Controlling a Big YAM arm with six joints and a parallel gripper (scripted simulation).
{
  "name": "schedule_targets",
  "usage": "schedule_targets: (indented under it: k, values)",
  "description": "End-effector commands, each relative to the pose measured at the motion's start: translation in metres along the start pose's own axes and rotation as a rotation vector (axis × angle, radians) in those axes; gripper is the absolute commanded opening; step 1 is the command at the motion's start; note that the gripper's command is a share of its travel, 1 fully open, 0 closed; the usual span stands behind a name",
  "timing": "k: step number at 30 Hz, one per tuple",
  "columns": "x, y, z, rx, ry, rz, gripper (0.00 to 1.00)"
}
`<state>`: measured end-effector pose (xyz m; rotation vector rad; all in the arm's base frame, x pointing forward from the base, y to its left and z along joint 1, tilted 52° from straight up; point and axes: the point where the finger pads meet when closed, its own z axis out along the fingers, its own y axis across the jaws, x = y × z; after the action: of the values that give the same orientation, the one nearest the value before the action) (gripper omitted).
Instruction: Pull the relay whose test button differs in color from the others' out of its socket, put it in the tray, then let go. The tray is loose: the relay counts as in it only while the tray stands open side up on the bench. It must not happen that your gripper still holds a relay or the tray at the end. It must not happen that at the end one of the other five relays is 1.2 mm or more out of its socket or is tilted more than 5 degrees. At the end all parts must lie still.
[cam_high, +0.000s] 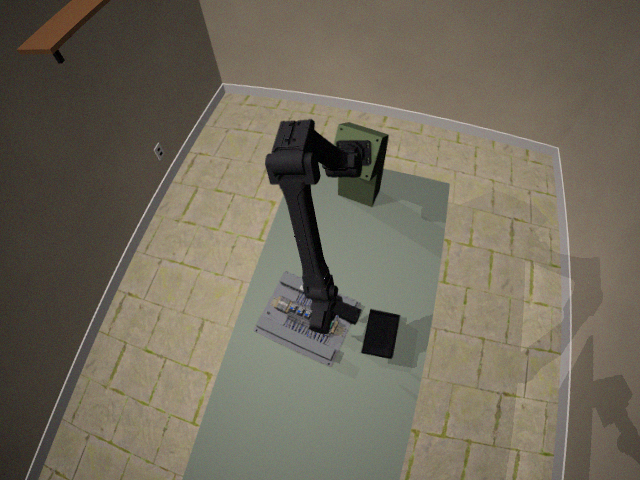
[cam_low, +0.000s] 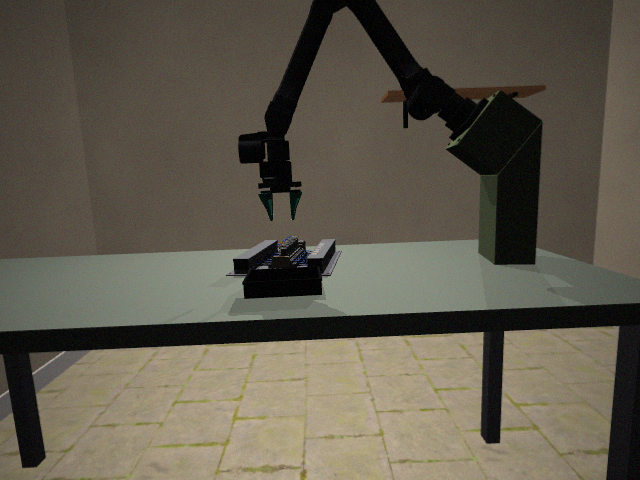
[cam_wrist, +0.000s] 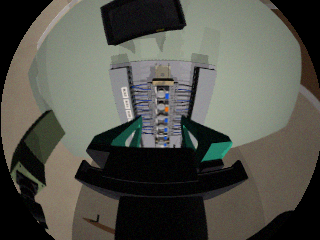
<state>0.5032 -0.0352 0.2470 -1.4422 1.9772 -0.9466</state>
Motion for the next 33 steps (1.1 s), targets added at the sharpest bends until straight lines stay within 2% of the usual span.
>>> schedule_targets:
  k: [1, 18, 24, 33]
  values:
    - [-0.003, -0.007, -0.006, 0.012, -0.01, -0.003, 0.59]
    - [-0.004, -0.008, -0.006, 0.014, -0.011, -0.002, 0.59]
    - [0.004, -0.008, -0.007, 0.017, -0.008, -0.001, 0.59]
    - [0.051, -0.01, -0.01, 0.033, -0.005, 0.0, 0.59]
